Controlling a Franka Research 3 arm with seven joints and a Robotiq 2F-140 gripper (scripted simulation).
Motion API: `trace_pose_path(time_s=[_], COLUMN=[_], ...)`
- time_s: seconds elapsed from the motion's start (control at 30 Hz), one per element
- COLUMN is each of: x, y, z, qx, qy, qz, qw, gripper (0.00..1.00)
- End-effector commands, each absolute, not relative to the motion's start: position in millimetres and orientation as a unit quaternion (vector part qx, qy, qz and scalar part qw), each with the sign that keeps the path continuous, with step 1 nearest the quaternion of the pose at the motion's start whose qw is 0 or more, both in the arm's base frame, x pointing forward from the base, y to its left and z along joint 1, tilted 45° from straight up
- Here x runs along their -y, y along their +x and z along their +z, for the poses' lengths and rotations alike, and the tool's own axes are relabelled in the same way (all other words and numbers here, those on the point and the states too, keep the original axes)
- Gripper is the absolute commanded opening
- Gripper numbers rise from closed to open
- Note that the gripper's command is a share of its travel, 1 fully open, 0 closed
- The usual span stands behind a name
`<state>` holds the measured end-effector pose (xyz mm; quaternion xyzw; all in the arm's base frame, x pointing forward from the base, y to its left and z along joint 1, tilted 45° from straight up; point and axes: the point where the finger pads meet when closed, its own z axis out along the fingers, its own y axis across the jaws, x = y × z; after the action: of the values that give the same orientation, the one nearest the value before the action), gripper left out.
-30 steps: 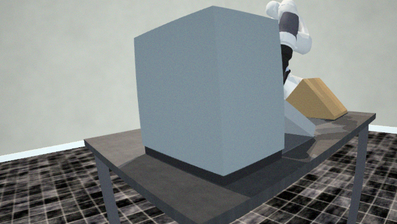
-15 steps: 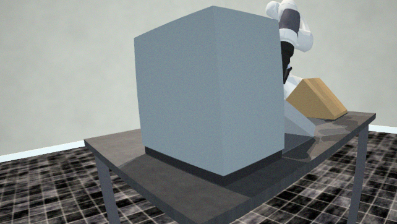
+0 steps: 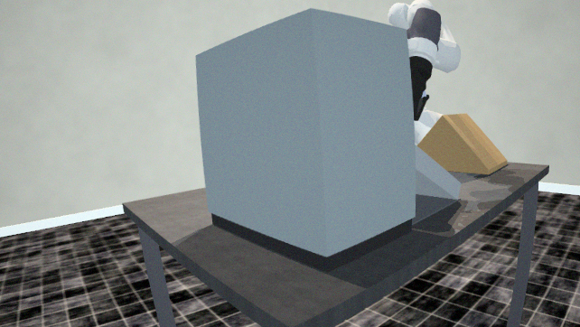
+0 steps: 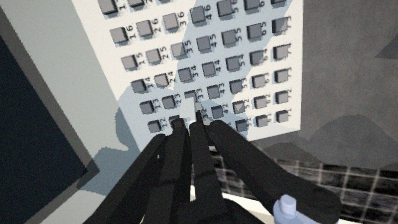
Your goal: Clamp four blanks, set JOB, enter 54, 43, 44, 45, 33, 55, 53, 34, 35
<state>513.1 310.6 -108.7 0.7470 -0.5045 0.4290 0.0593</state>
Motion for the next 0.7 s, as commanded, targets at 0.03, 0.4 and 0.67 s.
trace_pose_path(time_s=[0.03, 0.4, 0.67], x=[-304.8, -297.6, -296.4], y=[515.9, 523.7, 525.0], z=[-111.6, -120.1, -121.5], qx=[0.508, 0.508, 0.508], qy=[0.744, 0.744, 0.744], qz=[0.43, 0.43, 0.43], qw=[0.062, 0.062, 0.062], gripper=[0.0, 0.0, 0.0])
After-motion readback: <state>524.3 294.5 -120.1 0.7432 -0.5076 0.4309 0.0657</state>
